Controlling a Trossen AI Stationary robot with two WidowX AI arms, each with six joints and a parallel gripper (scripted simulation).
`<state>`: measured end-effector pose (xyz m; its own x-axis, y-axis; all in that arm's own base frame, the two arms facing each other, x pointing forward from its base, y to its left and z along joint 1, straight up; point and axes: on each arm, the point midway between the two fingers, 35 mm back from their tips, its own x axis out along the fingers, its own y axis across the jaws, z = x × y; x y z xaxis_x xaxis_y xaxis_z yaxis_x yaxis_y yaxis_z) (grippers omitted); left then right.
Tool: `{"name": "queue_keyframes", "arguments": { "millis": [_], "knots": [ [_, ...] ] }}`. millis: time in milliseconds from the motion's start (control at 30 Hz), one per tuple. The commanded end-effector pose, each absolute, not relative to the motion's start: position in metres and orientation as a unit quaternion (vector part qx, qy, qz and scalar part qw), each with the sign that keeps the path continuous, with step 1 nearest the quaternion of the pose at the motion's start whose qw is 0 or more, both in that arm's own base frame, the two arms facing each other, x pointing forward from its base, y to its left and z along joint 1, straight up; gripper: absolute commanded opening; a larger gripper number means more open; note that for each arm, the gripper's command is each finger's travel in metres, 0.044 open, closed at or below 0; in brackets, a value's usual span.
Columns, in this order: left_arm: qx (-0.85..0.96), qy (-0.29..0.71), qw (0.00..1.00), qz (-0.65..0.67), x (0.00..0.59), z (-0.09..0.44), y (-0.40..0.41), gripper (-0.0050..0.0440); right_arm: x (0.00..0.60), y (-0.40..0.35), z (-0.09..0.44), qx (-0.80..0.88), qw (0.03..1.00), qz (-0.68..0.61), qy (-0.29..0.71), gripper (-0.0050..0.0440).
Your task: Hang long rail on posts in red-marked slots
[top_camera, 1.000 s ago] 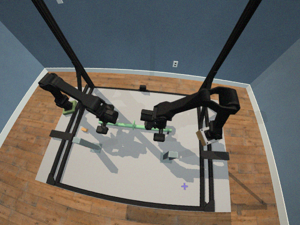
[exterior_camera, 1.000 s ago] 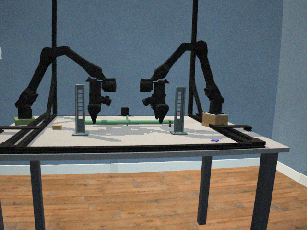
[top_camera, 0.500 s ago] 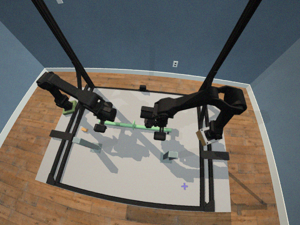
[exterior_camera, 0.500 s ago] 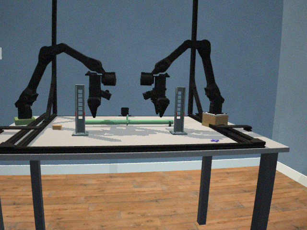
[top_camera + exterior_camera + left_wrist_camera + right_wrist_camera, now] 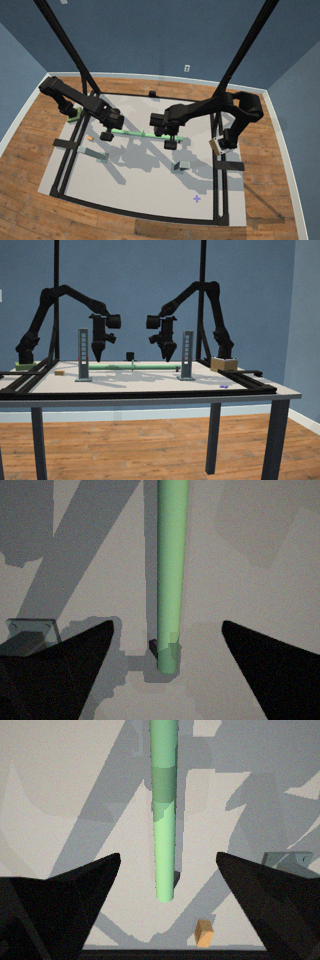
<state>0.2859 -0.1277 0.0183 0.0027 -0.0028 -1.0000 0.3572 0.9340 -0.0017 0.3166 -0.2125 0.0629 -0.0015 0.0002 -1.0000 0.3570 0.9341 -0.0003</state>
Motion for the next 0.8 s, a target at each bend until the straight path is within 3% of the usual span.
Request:
{"name": "queue_keyframes", "arguments": {
  "millis": [0, 767],
  "knots": [
    [0.128, 0.694, 0.697, -0.129, 0.286, 0.019, -0.128, 0.044, 0.317, -0.213, 0.064, 0.128, 0.696, -0.129, 0.695, 0.044],
    [0.128, 0.694, 0.696, -0.129, 0.287, 0.005, -0.129, 0.044, 0.317, -0.212, 0.051, 0.128, 0.696, -0.129, 0.695, 0.044]
  ]
}}
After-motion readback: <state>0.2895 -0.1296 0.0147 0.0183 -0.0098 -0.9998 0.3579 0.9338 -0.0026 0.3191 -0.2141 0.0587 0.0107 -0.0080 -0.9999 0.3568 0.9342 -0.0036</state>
